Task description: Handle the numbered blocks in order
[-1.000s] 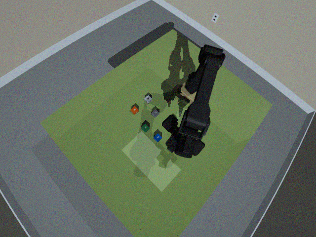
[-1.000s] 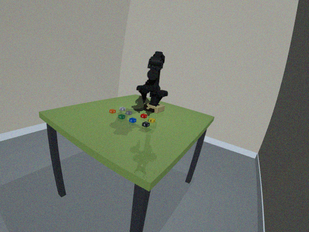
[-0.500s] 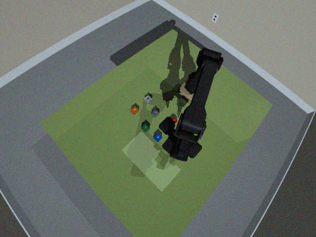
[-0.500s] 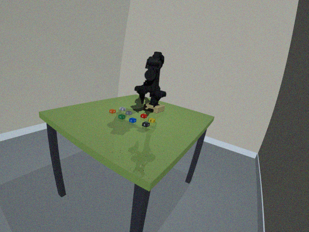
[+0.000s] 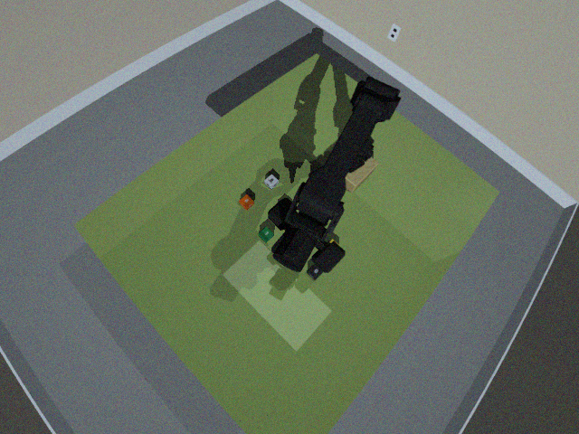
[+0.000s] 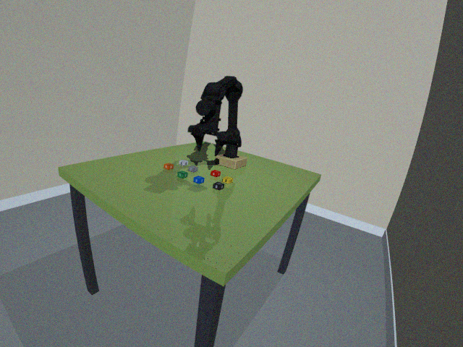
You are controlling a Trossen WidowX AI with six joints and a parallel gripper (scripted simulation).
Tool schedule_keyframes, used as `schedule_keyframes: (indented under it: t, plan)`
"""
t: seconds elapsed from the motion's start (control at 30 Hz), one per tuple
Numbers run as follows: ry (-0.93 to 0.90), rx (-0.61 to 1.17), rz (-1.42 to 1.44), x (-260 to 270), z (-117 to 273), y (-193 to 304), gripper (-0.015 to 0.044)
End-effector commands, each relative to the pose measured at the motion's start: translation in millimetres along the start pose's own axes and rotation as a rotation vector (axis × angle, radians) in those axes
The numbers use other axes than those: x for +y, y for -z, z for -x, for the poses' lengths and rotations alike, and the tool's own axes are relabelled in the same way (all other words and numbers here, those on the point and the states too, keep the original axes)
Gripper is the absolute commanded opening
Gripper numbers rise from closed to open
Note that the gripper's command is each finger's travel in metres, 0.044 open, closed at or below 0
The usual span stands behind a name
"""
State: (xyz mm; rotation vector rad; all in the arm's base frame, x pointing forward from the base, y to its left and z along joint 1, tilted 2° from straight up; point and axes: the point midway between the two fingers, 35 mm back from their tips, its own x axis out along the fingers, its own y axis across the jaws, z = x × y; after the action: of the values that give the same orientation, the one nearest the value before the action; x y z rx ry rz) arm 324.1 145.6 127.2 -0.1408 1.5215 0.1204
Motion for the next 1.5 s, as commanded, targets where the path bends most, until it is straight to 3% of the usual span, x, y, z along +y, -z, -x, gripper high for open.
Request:
schedule_keyframes:
  t: [0.0,0.63,0.87,1.47]
  plan:
    - [0.004,0.006,0.009,-21.6,-2.0,2.5,0.04]
    - [0.004,0.006,0.009,-21.6,-2.0,2.5,0.04]
    - [0.012,0.004,0.009,-94.6,-1.2,-17.1,0.04]
    - [0.012,0.004,0.009,-97.1,-1.2,-17.4,0.04]
